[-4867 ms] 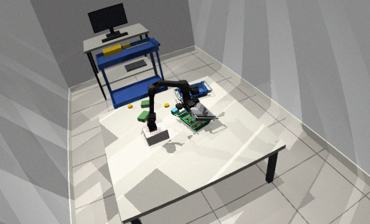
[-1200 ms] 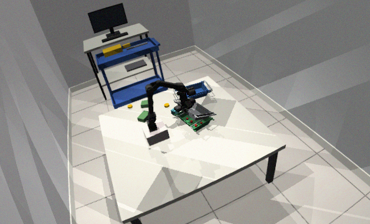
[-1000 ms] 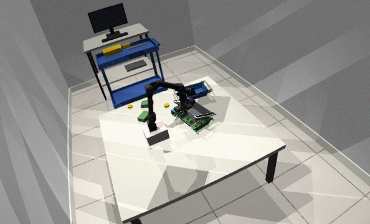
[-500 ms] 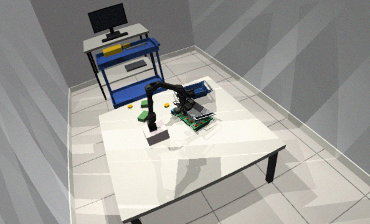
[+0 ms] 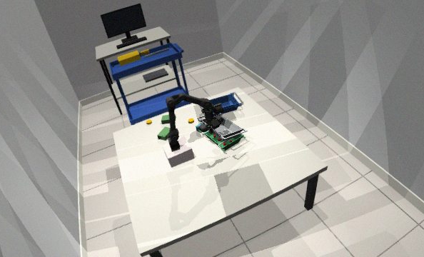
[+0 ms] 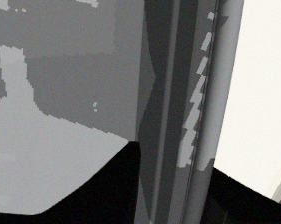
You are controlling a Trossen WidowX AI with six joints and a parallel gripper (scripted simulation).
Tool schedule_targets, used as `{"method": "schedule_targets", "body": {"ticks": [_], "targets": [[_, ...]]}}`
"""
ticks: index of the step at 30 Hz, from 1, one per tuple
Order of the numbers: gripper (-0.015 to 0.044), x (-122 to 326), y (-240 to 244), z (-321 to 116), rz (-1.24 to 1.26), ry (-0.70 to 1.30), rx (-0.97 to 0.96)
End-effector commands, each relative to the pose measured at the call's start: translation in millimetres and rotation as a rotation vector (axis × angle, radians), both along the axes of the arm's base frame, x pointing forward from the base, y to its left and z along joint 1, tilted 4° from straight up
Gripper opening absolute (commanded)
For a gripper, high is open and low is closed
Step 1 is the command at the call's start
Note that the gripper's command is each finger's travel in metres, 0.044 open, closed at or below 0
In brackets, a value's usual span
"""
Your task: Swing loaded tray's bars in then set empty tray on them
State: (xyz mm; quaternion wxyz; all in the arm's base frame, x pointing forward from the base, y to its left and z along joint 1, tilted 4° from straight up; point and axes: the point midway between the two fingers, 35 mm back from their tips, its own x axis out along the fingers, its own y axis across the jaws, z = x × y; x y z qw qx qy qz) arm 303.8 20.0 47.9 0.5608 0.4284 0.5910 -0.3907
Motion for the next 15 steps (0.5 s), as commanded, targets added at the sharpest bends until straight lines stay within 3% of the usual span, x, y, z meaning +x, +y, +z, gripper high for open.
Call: {"method": "schedule_targets", "body": {"ticks": [1, 15], "targets": [[0.0, -4.1, -1.2, -4.1, 0.002, 0.013, -0.007], [0.0, -7.0, -1.6, -13.1, 0.002, 0.013, -0.007]]}}
